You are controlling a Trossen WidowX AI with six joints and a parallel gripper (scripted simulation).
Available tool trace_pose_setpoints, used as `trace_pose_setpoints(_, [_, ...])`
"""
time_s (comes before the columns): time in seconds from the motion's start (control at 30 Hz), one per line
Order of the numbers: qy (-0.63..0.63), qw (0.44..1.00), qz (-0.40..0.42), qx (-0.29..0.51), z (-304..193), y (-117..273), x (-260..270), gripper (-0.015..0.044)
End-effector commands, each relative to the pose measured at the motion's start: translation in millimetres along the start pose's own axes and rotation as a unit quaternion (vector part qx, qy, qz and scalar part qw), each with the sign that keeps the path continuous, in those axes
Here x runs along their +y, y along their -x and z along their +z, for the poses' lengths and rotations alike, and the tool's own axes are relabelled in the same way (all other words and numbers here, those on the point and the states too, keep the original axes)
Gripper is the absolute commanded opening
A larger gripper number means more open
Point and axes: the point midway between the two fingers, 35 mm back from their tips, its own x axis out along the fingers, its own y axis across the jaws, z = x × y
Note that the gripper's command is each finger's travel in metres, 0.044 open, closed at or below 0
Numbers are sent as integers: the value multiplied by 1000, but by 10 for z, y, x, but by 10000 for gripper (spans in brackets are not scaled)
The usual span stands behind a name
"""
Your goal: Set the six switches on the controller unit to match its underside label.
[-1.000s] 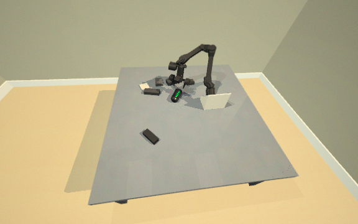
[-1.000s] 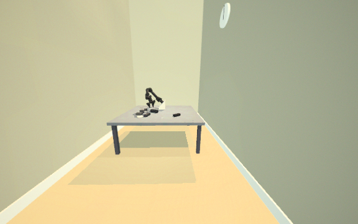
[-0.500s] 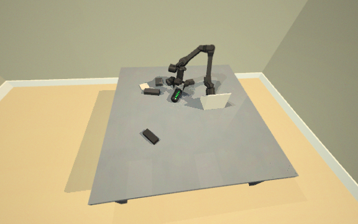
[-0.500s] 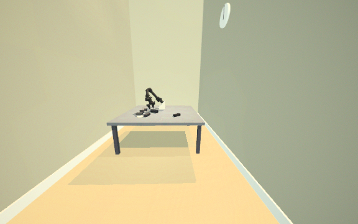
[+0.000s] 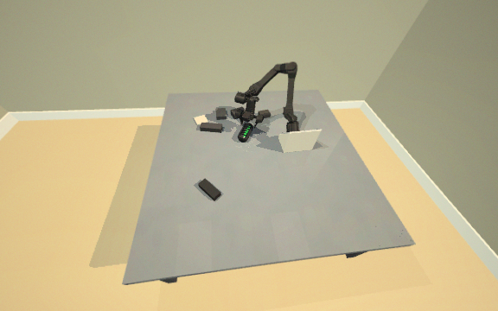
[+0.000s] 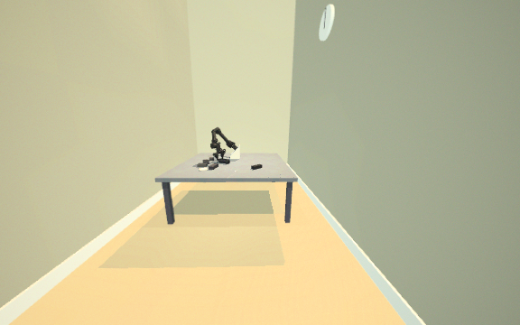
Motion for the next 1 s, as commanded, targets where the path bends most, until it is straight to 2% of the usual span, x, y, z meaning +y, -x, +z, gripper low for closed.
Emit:
trace_pose_setpoints(0.0, [2,1000,0,-2,5,-30,9,414])
trace_pose_setpoints(0.1, [2,1000,0,-2,5,-30,9,335])
trace_pose_setpoints(0.13, [2,1000,0,-2,5,-30,9,328])
trace_pose_setpoints(0.97, [2,1000,0,0,47,38,9,336])
